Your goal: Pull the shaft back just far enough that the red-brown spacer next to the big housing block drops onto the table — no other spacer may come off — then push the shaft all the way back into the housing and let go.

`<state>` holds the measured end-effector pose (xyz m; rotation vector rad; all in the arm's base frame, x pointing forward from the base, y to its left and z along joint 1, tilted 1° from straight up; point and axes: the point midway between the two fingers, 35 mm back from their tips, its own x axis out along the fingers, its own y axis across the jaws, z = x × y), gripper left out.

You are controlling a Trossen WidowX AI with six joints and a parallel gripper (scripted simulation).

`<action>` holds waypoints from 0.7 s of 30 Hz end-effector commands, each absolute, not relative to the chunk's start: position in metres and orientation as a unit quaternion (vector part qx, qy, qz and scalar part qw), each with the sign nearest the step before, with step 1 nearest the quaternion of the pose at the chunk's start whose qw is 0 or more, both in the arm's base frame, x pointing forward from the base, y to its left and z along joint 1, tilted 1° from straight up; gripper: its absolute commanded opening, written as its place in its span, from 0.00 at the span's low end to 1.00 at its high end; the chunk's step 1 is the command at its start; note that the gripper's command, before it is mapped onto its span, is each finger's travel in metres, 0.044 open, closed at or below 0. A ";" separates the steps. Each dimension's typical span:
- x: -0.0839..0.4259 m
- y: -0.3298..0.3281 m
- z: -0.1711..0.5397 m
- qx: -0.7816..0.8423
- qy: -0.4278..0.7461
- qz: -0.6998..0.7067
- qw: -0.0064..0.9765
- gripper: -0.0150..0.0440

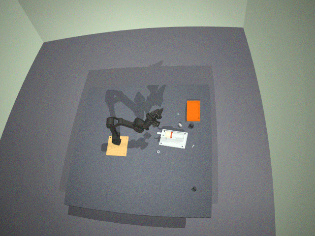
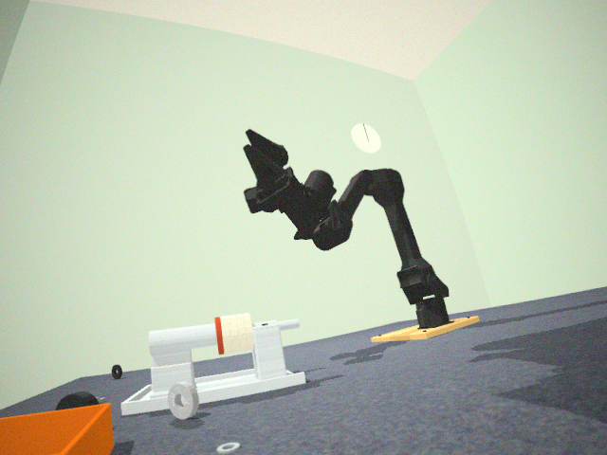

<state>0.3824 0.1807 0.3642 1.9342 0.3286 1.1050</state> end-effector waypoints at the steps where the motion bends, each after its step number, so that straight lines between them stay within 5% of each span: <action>1: 0.383 0.181 0.363 0.775 0.129 0.439 0.436 0.98; 11: 0.384 0.186 0.240 0.581 0.101 0.179 0.788 1.00; 21: 0.358 0.171 0.173 0.358 0.155 0.081 0.917 1.00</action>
